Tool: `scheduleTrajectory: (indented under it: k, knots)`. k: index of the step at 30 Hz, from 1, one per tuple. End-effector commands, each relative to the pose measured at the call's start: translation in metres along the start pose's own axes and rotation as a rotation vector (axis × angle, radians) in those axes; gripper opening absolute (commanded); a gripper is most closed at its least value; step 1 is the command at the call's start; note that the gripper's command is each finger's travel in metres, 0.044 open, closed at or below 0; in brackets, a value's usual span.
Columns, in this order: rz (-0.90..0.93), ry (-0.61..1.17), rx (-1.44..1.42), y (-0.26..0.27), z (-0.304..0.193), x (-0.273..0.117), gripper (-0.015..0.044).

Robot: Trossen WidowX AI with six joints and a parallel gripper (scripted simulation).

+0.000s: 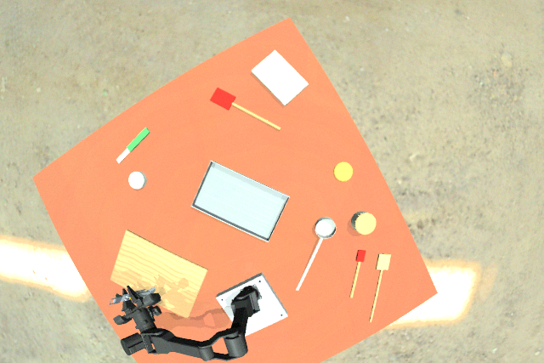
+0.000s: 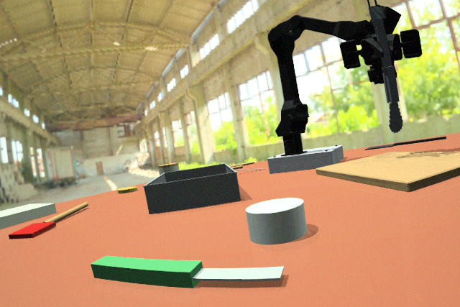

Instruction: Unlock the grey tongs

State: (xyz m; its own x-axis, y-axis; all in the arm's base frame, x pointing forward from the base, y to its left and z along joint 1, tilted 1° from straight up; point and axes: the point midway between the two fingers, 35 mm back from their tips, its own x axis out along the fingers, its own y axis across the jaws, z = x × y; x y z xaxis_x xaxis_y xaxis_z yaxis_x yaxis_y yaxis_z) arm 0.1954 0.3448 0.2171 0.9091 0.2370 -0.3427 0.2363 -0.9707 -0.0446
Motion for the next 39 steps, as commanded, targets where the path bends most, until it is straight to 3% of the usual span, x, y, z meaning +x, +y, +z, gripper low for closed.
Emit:
scheduleTrajectory:
  k: [1, 15, 39]
  knots:
    - [0.002, 0.008, 0.003, 0.001, -0.003, -0.001, -0.0150]
    - [-0.003, -0.025, -0.013, -0.002, 0.001, 0.004, -0.0150]
    - [-0.039, -0.587, -0.124, -0.015, 0.064, 0.064, -0.0150]
